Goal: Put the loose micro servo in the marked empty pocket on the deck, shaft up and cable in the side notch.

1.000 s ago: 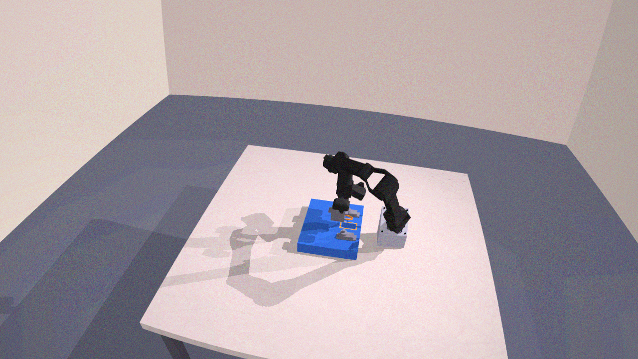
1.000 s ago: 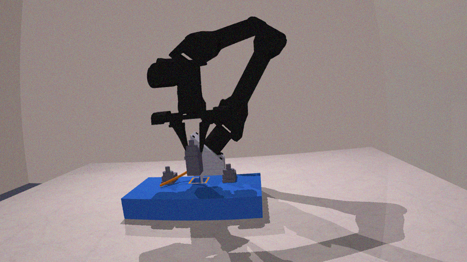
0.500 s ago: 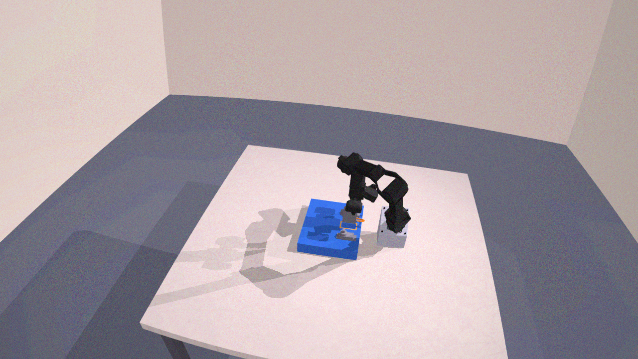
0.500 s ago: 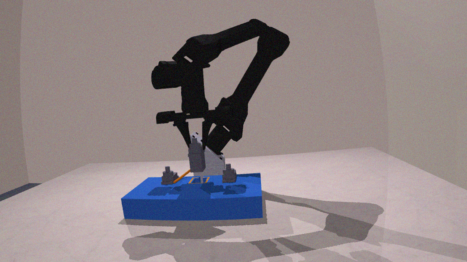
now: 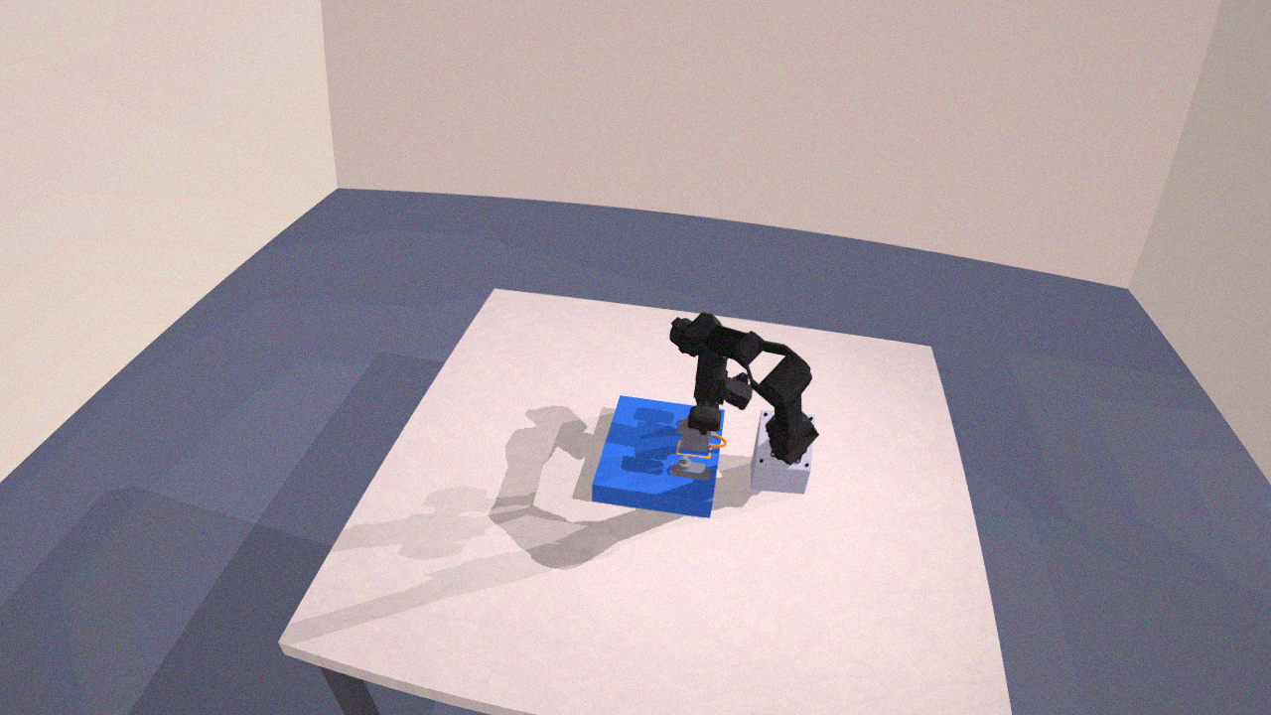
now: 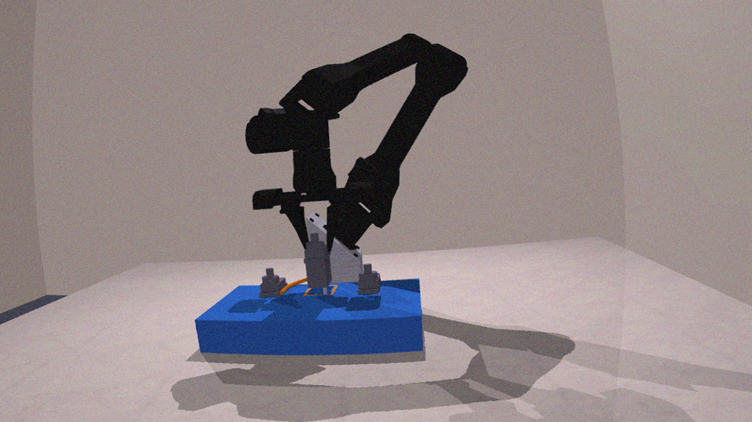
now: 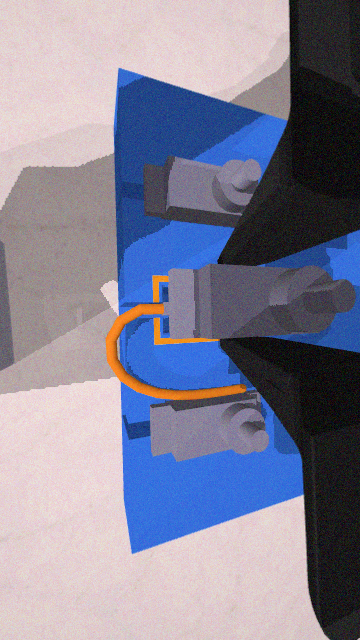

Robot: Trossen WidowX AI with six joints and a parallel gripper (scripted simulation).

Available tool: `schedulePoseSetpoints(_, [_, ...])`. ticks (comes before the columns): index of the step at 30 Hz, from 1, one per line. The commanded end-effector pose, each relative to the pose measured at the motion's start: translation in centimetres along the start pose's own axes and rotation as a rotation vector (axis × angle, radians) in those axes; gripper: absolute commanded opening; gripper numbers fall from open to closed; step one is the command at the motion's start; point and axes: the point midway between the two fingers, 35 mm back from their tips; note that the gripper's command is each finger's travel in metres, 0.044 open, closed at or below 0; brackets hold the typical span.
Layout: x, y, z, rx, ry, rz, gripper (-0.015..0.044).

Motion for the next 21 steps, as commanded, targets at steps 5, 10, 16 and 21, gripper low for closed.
schedulePoseSetpoints(5, [0.0, -0.1, -0.1, 0.004, -0.004, -0.001, 0.0000])
schedulePoseSetpoints(10, [0.0, -0.5, -0.1, 0.004, -0.004, -0.001, 0.0000])
schedulePoseSetpoints(16, [0.0, -1.1, -0.1, 0.004, -0.004, -0.001, 0.0000])
schedulePoseSetpoints(21, [0.0, -1.6, -0.1, 0.004, -0.004, -0.002, 0.0000])
Point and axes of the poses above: the point midway between the two fingers, 35 mm back from their tips, its own y axis back along the fingers, its own x axis across the jaws, z = x × y, and after that the axes turned 3 degrees about y, right-handed
